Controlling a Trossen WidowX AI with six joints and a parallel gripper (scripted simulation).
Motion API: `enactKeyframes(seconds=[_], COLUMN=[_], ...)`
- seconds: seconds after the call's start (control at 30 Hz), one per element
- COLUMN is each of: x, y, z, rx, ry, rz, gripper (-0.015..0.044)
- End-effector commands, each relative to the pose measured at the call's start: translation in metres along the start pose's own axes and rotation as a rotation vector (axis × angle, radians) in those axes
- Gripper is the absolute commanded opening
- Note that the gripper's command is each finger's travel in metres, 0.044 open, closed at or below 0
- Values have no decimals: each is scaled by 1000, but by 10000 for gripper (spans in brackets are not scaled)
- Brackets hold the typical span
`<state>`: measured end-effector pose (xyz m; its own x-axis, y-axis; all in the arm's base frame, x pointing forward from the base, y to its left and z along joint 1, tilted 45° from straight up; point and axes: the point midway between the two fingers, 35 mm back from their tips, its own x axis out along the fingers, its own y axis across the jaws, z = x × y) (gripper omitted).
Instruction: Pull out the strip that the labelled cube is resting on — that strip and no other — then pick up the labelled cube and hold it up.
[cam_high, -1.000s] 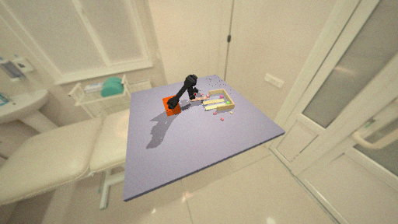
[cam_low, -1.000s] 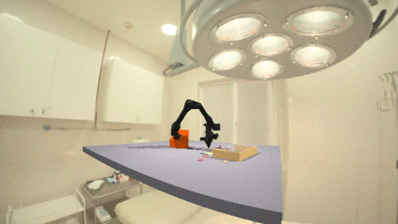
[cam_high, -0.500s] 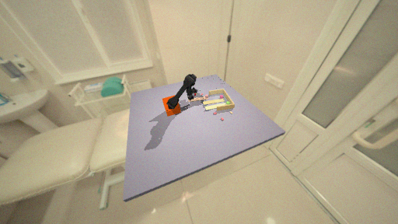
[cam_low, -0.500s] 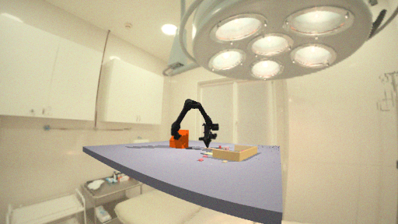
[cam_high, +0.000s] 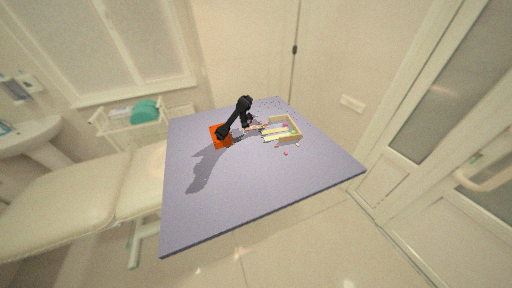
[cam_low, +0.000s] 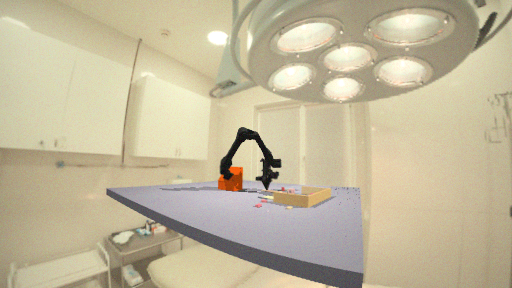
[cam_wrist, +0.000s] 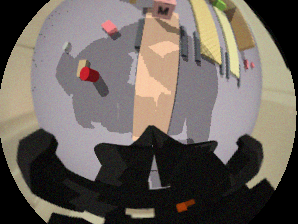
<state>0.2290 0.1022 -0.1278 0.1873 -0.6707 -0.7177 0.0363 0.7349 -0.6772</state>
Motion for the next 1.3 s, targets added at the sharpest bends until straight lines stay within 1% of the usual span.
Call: enactKeyframes(seconds=[0.0, 0.43, 0.47, 0.63, 0.77, 0.9, 1.27], x=[4, 4, -2, -41, -43, -41, -46], y=[-4, -4, 0, 1, 1, 0, -2], z=[-8, -8, 0, 2, 2, 21, 62], rx=[-3, -3, -1, -3, -3, 37, 41], ry=[30, 30, 2, 29, 30, 29, 28], rz=[-5, -5, 0, -3, -3, -4, -5], gripper=[0, 0, 0, 0, 0, 105, 394])
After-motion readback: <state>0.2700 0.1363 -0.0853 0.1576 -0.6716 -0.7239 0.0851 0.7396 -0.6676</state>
